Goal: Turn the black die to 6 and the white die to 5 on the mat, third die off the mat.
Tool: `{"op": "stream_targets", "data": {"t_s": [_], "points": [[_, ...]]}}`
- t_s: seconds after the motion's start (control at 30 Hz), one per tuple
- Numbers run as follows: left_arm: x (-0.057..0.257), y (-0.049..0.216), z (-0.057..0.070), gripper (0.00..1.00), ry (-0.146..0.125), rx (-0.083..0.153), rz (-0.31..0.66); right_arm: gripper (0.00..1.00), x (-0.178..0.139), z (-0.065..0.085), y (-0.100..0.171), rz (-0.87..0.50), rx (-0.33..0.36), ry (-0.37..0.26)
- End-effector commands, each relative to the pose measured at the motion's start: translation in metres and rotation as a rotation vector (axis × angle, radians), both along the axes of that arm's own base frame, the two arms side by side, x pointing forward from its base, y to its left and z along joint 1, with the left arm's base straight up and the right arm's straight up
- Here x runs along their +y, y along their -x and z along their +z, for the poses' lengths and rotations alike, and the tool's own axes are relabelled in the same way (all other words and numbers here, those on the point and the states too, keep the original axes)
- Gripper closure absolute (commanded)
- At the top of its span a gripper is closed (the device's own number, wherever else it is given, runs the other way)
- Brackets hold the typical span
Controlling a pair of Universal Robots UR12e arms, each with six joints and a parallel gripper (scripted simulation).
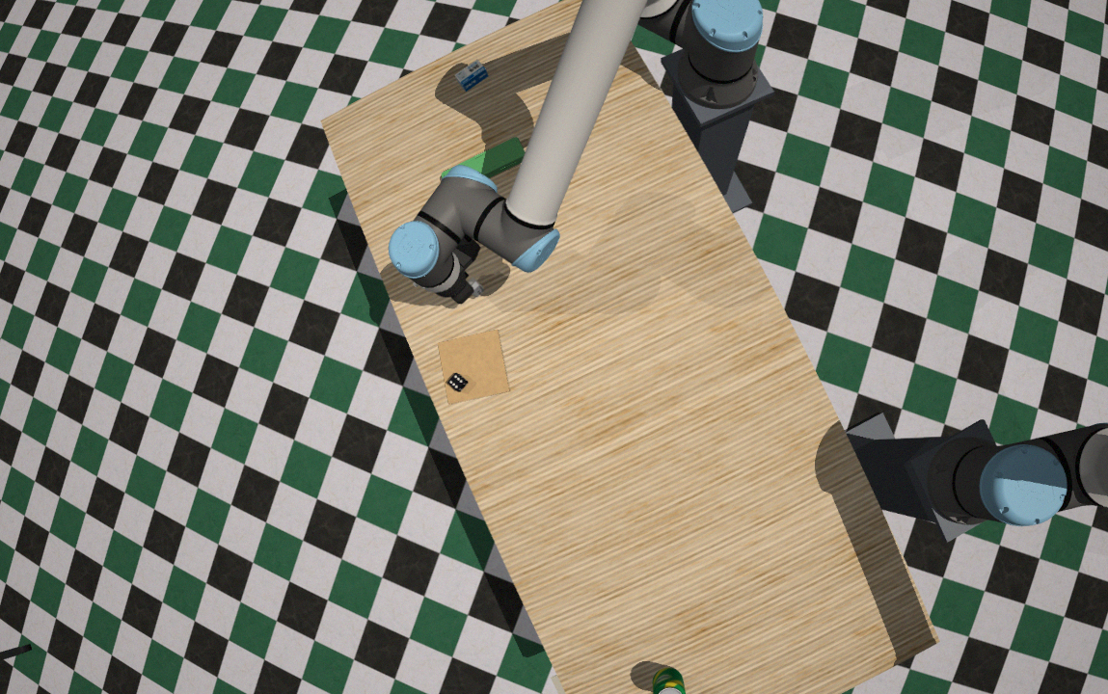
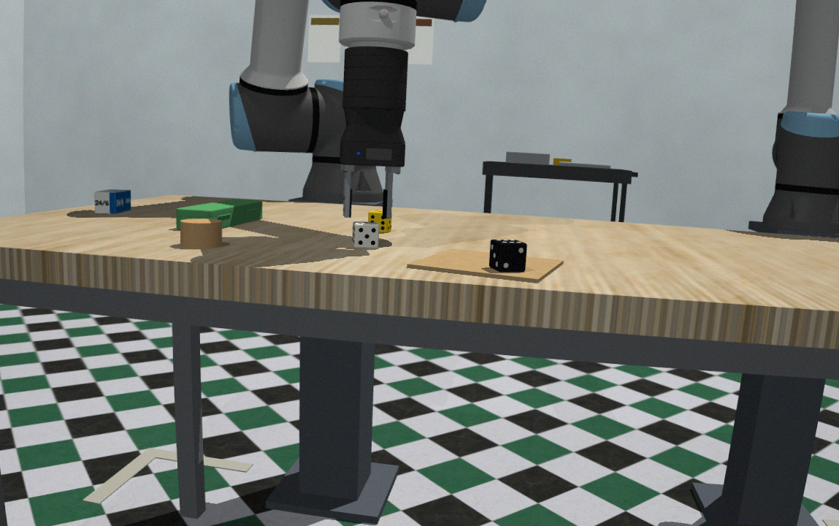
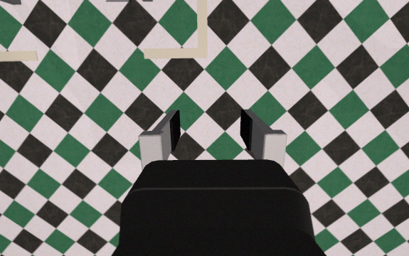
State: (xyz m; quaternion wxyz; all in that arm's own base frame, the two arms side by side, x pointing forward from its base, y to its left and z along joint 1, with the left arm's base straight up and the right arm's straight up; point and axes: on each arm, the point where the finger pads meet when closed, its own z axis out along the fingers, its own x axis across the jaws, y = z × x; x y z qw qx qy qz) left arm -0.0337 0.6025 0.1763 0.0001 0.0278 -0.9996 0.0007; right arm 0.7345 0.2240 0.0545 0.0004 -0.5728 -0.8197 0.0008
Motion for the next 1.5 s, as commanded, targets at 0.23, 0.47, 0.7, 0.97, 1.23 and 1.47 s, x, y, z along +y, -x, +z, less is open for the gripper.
{"op": "stream_targets", "data": {"t_s": [0.23,0.47,0.7,0.97,1.23,1.47], "points": [[0.001,0.000,0.001,0.00,-0.001,0.000,0.000,0.13,0.000,-0.001,-0.001,0.000,-0.002,-0.001],[0.001,0.000,0.001,0.00,-0.001,0.000,0.000,0.13,0.000,-0.013,-0.001,0.000,-0.002,-0.001],[0.001,0.000,0.001,0.00,-0.001,0.000,0.000,0.13,0.000,-0.024,-0.001,0.000,-0.002,-0.001],[0.001,0.000,0.001,0.00,-0.001,0.000,0.000,0.13,0.000,-0.034,-0.001,0.000,-0.002,-0.001],[0.001,0.000,0.001,0.00,-0.001,0.000,0.000,0.13,0.000,-0.035,-0.001,0.000,-0.002,-0.001],[0.001,0.000,0.001,0.00,-0.001,0.000,0.000,0.13,0.000,-0.035,-0.001,0.000,-0.002,-0.001]]}}
